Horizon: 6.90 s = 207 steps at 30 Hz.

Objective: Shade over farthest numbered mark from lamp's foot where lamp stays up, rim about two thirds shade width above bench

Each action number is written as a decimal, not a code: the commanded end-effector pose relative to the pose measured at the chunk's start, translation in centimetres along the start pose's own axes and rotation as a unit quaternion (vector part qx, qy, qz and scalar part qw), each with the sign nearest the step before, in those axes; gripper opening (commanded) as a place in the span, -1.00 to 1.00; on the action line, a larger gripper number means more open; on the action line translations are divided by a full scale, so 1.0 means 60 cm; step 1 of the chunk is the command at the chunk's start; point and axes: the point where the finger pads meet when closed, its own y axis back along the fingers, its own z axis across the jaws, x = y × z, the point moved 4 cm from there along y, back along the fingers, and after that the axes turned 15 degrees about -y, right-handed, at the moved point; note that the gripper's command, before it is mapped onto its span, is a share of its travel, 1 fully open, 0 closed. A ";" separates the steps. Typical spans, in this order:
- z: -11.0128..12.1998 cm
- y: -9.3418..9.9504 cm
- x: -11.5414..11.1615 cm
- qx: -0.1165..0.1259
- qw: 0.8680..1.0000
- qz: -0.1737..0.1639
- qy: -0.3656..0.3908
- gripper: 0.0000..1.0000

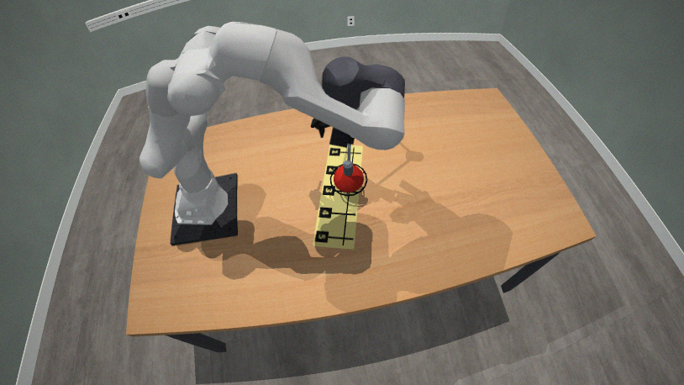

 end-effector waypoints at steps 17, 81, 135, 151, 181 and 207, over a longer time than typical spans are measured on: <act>-0.020 -0.019 0.004 0.012 0.998 -0.024 0.062 1.00; -0.044 -0.005 0.062 0.012 0.998 -0.024 0.063 -0.80; -0.072 0.013 0.128 0.013 0.998 -0.019 0.052 -0.80; -0.070 0.011 0.123 0.013 0.998 -0.019 0.052 -0.80; -0.070 0.011 0.123 0.013 0.998 -0.019 0.052 -0.80; -0.072 0.025 0.126 0.015 1.000 -0.004 0.013 1.00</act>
